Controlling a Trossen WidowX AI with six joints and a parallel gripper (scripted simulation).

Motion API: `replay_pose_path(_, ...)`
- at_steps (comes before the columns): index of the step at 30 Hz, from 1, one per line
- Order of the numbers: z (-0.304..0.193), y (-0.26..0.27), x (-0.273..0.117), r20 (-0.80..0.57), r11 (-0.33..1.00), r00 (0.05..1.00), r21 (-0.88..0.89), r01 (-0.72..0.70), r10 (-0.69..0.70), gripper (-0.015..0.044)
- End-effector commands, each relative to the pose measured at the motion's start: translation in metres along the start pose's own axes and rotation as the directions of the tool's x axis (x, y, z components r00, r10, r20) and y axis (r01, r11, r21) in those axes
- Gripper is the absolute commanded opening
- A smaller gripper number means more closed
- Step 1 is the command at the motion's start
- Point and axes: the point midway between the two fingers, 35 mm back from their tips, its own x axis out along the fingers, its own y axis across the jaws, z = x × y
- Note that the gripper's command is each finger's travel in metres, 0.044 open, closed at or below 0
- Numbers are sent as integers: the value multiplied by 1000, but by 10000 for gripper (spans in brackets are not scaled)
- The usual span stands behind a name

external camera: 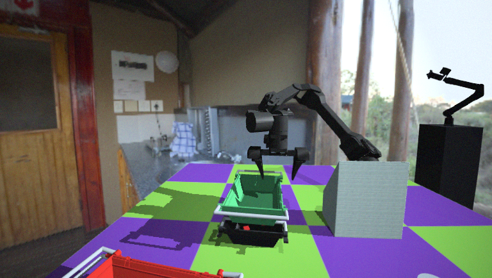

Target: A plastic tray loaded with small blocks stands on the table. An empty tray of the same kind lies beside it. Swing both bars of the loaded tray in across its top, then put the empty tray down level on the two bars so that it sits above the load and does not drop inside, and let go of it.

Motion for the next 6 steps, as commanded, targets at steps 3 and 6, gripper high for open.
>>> replay_pose_path(3,3,-3,-30,-2,1000,1000,9,3,-3,440)
replay_pose_path(6,2,-10,-28,-2,1000,1000,6,1,-1,440)
